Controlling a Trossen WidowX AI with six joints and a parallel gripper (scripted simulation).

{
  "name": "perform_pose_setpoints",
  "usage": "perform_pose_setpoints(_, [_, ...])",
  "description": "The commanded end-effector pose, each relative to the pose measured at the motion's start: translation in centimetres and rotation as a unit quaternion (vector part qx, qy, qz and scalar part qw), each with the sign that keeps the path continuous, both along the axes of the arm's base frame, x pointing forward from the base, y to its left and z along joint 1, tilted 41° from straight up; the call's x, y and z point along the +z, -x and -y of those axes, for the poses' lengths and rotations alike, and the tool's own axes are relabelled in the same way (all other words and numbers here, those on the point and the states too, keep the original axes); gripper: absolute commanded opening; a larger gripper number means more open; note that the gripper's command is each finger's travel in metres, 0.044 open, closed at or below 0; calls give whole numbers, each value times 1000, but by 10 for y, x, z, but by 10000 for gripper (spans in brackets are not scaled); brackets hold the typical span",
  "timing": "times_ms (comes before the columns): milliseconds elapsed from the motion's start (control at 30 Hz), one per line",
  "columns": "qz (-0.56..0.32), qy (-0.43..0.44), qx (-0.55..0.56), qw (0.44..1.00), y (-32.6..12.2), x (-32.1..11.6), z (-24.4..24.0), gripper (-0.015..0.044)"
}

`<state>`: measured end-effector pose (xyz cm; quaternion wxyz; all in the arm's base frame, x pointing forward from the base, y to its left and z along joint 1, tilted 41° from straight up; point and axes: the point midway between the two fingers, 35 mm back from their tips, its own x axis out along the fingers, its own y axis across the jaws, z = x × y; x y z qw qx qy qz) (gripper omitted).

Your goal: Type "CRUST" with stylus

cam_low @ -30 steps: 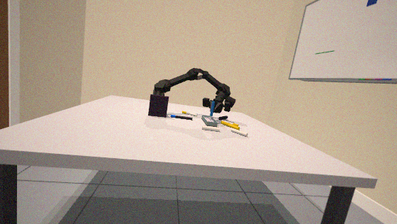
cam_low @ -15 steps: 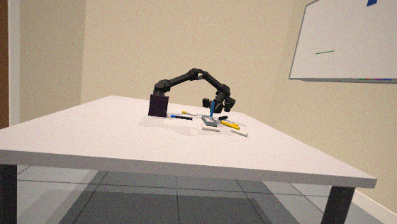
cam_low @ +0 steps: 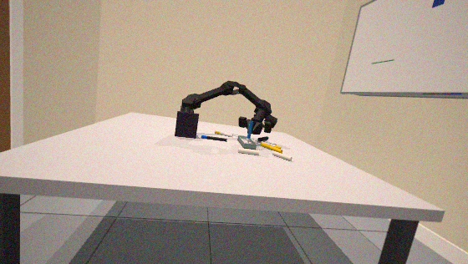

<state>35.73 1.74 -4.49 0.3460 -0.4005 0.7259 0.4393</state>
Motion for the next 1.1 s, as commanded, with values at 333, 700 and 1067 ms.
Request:
perform_pose_setpoints(333, [-1, -1, -3, 1000, 1, -5, -4, 81])
perform_pose_setpoints(700, [-1, -1, -3, 1000, 0, 1, 2, 81])
perform_pose_setpoints(1067, [-1, 0, -3, 1000, -1, 25, 23, 81])
